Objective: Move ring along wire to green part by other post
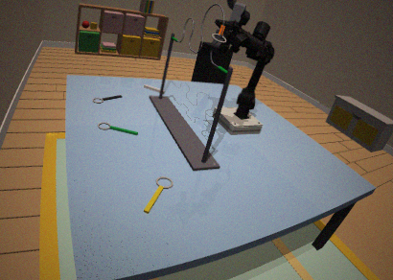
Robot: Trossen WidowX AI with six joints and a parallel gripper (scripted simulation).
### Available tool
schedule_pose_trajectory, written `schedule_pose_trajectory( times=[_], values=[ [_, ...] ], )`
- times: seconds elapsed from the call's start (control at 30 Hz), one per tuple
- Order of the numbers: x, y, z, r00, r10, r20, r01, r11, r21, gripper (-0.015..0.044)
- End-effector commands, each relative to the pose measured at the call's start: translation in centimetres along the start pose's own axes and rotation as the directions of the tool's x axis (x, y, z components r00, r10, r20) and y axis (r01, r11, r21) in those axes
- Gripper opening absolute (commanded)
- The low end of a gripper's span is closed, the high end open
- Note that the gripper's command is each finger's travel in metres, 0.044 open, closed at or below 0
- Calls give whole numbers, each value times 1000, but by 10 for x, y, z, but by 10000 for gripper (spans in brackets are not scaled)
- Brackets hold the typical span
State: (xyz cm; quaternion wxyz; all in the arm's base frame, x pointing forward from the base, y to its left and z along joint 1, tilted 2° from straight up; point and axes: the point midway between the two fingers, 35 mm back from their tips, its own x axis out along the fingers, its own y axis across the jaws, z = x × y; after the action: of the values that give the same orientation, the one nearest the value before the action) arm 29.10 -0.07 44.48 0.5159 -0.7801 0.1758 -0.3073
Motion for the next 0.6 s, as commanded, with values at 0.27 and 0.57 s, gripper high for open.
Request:
schedule_pose_trajectory(
  times=[0.27, 0.57],
  values=[
    [0, -6, -2, 997, -81, 18, 83, 988, -132, -150],
    [0, -6, -3, 994, -107, 28, 110, 978, -179, -150]
  ],
)
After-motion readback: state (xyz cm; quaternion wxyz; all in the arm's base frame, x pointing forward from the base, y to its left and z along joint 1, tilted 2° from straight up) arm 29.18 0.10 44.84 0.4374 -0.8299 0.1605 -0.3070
